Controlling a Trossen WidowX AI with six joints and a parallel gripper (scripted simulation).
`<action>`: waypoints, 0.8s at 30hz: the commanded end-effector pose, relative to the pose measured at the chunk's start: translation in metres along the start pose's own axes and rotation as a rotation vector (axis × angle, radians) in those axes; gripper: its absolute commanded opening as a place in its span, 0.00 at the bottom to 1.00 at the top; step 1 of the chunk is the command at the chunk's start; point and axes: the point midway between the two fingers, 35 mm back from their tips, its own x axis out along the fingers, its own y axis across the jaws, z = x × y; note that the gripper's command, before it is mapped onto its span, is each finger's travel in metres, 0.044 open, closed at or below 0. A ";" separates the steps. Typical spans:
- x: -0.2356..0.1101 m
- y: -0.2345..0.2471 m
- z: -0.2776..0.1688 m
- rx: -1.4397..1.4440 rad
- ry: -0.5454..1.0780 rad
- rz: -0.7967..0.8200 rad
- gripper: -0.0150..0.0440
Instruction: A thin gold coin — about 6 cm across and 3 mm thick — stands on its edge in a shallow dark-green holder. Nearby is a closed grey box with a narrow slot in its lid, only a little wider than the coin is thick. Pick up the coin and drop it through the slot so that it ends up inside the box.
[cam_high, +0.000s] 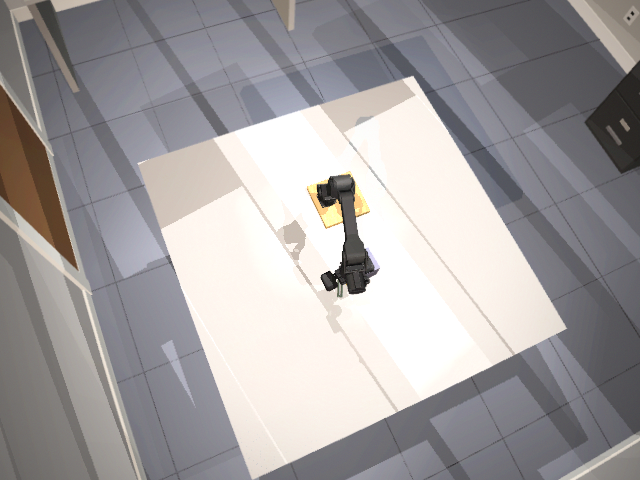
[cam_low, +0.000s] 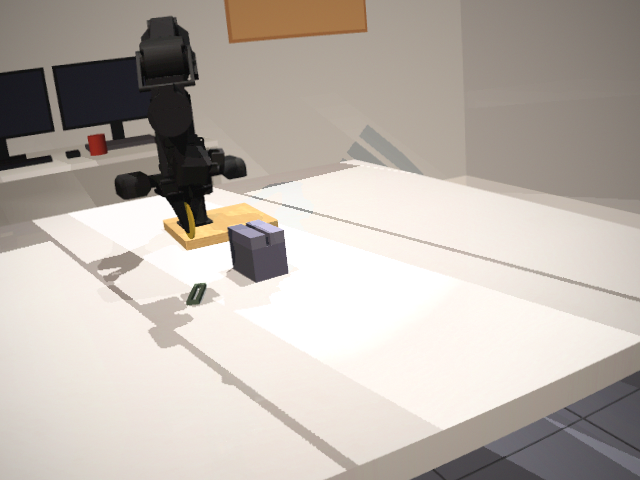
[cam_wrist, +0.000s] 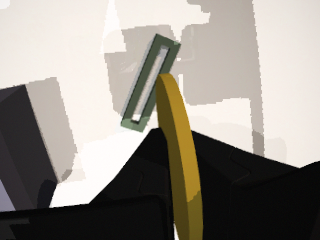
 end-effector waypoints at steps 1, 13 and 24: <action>-0.001 0.001 0.001 -0.031 -0.001 0.002 0.25; -0.001 0.028 -0.003 -0.032 -0.001 0.005 0.25; -0.002 0.056 -0.010 -0.032 -0.001 0.008 0.25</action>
